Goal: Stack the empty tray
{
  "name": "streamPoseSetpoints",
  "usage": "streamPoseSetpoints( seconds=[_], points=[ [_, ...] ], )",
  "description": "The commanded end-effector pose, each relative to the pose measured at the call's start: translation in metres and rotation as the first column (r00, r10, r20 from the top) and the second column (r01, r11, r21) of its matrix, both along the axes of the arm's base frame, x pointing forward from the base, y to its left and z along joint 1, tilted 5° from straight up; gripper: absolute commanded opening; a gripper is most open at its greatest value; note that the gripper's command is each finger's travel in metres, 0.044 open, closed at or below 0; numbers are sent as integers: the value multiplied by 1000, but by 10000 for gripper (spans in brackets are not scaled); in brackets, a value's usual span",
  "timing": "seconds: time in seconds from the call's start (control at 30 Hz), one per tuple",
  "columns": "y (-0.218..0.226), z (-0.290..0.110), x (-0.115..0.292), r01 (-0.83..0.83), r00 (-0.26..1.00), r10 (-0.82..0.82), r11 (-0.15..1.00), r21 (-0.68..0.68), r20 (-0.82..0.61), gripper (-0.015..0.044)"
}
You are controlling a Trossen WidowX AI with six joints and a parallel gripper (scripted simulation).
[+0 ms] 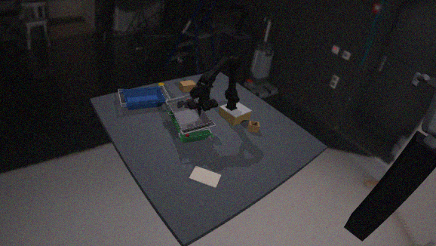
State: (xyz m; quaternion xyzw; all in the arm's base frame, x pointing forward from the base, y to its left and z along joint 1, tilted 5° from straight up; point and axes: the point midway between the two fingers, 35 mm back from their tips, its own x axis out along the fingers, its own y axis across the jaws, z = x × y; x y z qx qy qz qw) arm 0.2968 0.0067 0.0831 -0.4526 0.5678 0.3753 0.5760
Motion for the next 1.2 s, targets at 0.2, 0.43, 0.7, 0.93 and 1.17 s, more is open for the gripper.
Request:
streamPoseSetpoints(
  seconds=[0.2, 0.43, 0.7, 0.93, 1.17],
  points=[
    [1, -12, -5, 2, 1000, -2, 1000, 4, -11, 0],
    [1, -14, -5, 2, 1000, -2, 1000, 4, -11, 0],
    [1, -20, -6, 2, 1000, -2, 1000, 4, -12, 0],
    [1, -25, -7, 2, 1000, -2, 1000, 4, -12, 0],
    [1, -25, -7, 2, 1000, -2, 1000, 4, -12, 0]
  ],
)
